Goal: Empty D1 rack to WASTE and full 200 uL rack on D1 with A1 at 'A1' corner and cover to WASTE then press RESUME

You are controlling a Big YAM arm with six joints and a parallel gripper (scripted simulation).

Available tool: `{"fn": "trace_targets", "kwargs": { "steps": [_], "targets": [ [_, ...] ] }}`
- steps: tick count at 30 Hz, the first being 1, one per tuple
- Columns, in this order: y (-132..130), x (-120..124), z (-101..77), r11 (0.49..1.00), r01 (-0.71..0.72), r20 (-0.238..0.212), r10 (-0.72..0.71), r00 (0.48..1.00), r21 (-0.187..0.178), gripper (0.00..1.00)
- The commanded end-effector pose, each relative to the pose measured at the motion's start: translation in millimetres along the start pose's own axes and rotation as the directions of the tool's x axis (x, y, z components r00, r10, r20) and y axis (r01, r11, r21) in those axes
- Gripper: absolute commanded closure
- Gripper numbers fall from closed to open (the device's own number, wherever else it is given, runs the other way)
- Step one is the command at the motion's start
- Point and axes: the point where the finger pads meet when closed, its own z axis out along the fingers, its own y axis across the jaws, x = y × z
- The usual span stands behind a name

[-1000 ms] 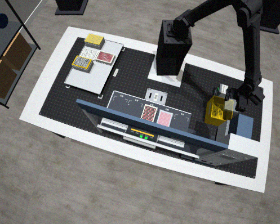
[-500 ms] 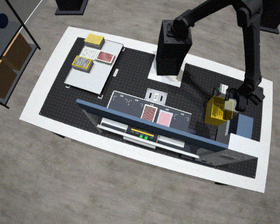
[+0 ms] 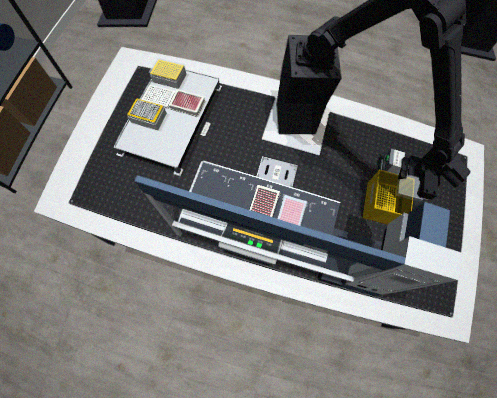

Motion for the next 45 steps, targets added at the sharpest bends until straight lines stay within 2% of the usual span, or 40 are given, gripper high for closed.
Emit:
{"fn": "trace_targets", "kwargs": {
  "steps": [1,38,45],
  "targets": [
    [-6,-4,10.6,1.000,0.004,-0.013,-0.004,1.000,0.023,1.00],
    [-5,-7,9.7,1.000,0.004,-0.011,-0.004,1.000,0.019,1.00],
    [6,-15,15.3,1.000,0.000,0.010,0.001,1.000,-0.011,1.00]
  ]
}}
